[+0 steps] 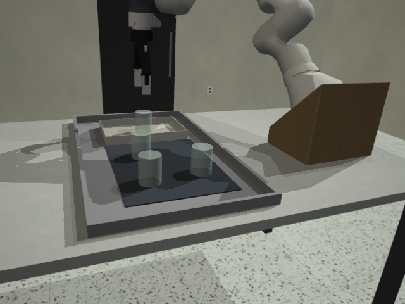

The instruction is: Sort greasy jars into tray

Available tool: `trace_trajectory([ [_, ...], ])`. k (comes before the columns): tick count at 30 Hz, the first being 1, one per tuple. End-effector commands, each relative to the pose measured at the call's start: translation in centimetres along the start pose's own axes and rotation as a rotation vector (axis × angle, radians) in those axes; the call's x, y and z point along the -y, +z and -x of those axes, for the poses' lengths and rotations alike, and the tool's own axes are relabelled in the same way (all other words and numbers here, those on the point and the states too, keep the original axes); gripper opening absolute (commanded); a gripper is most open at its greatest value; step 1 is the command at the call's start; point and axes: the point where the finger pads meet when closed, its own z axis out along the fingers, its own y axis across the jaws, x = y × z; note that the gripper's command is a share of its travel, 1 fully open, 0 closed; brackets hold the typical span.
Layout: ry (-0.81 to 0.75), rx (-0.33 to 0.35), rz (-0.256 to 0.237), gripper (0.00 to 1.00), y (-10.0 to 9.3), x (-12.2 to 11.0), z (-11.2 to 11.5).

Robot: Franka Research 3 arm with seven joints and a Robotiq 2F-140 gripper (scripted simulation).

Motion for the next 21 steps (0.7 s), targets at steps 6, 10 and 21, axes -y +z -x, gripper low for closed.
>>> trace_trajectory([
  [6,-0.005,-0.003,0.0,1.0,-0.1,-2.4,-0.6],
  [10,-0.005,-0.003,0.0,1.0,-0.1,-5.6,-1.3],
  [21,-0.005,-0.003,0.0,1.0,-0.1,-12.9,-3.0],
])
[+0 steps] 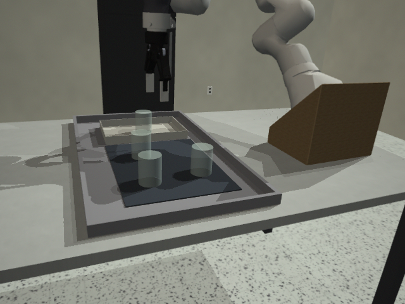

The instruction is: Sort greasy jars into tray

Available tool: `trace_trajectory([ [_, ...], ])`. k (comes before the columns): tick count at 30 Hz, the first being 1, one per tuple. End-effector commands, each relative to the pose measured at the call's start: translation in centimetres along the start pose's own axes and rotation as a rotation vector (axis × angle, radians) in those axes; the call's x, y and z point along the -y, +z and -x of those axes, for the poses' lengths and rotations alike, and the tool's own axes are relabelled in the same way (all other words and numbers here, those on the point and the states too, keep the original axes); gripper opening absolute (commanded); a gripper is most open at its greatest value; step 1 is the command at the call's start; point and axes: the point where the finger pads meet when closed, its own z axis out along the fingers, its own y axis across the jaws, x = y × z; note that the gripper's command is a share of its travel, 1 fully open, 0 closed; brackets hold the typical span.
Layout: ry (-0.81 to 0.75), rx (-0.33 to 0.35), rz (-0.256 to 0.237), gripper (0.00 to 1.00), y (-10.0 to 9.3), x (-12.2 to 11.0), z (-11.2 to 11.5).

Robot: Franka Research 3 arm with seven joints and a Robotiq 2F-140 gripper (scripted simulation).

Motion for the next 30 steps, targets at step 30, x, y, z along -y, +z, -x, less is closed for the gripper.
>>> trace_trajectory([
  [30,0.079,0.007,0.001,1.0,0.0,-24.8,-3.2],
])
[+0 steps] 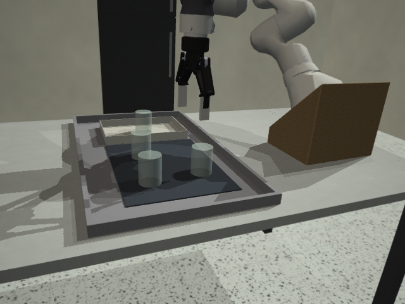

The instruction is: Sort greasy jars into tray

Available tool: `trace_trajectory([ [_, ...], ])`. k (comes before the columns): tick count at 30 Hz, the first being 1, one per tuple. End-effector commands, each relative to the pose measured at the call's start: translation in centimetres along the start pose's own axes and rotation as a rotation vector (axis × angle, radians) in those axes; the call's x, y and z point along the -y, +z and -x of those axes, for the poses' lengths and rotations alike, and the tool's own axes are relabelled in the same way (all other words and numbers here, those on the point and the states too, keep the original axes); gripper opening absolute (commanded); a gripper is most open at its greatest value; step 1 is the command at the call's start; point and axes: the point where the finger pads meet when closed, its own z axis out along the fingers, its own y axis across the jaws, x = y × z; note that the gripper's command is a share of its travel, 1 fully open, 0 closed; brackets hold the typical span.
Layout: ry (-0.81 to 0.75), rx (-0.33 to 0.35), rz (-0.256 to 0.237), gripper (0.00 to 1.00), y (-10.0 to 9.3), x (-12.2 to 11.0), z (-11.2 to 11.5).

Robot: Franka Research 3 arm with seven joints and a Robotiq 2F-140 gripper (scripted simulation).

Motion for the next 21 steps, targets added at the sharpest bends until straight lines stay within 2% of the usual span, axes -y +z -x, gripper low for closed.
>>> trace_trajectory([
  [1,0.094,0.005,0.006,1.0,-0.1,-2.4,0.0],
  [2,0.094,0.005,0.006,1.0,-0.1,-2.4,0.0],
  [7,0.094,0.005,0.006,1.0,-0.2,-6.5,-0.5],
  [9,0.094,0.005,0.006,1.0,-0.2,-6.5,-0.5],
  [17,0.094,0.005,0.006,1.0,4.8,-6.6,-0.5],
  [19,0.094,0.005,0.006,1.0,4.8,-6.6,-0.5],
  [21,0.094,0.005,0.006,1.0,6.0,-6.6,-0.5],
])
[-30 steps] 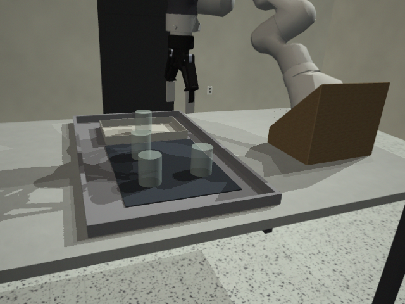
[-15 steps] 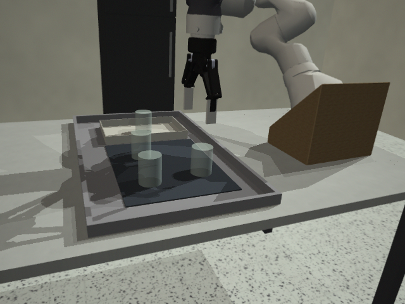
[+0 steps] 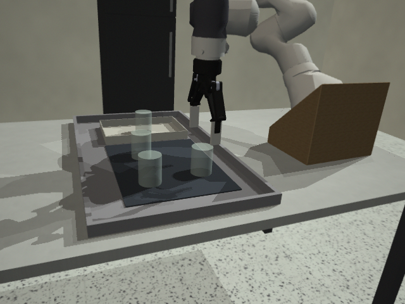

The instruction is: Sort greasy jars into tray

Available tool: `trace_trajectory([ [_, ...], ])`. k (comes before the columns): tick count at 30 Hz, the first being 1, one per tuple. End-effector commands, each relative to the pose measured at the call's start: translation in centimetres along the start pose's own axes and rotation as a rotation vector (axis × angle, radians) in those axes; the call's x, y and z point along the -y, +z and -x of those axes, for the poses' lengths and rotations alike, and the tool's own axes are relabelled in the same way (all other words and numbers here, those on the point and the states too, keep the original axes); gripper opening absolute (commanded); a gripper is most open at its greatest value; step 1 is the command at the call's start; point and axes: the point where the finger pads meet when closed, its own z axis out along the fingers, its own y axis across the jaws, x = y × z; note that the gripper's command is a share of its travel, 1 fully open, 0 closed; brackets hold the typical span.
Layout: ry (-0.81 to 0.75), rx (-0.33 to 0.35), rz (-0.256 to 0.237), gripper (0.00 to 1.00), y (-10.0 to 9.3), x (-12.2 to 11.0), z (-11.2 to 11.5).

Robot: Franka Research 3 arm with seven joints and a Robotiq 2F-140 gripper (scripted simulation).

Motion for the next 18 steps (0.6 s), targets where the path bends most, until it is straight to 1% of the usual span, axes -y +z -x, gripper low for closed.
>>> trace_trajectory([
  [1,0.036,0.017,0.019,1.0,1.61,-0.64,0.52],
  [16,0.036,0.017,0.019,1.0,1.61,-0.64,0.52],
  [18,0.036,0.017,0.019,1.0,1.99,-0.65,0.53],
])
